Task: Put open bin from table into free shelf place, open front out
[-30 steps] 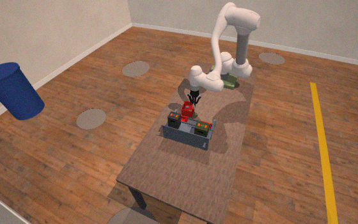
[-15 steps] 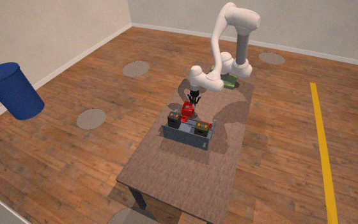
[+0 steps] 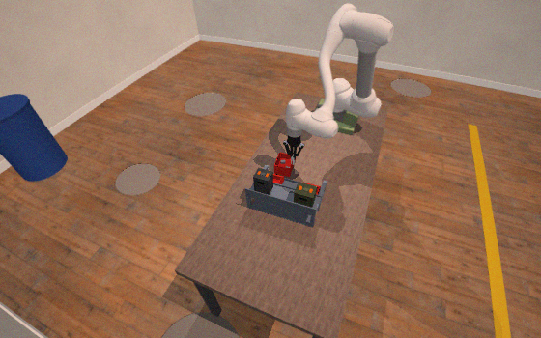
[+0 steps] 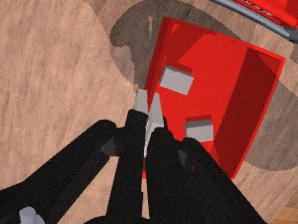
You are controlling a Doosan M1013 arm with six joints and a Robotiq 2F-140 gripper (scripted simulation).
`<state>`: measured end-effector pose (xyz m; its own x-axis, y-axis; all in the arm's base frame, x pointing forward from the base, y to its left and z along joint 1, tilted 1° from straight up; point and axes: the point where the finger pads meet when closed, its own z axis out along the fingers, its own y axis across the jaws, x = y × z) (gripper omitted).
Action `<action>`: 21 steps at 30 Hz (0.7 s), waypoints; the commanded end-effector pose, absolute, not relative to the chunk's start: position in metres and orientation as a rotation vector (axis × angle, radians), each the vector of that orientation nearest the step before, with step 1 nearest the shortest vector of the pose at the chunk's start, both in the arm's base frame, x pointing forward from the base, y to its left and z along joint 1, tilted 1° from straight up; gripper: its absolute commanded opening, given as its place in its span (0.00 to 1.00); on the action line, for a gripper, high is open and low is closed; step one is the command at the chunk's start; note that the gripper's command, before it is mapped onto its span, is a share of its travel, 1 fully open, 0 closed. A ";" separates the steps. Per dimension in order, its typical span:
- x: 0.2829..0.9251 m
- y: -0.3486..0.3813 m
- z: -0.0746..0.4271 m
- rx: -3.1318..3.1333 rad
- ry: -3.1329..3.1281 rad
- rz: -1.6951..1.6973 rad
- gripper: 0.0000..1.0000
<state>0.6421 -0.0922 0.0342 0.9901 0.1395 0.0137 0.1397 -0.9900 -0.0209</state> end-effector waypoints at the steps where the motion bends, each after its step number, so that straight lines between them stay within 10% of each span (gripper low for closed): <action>1: 0.642 -0.092 0.034 -3.112 -0.218 -0.019 0.00; 21: 0.642 -0.092 0.037 -3.112 -0.218 -0.019 0.00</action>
<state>0.6420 -0.0923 0.0358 0.9901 0.1395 0.0136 0.1397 -0.9900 -0.0209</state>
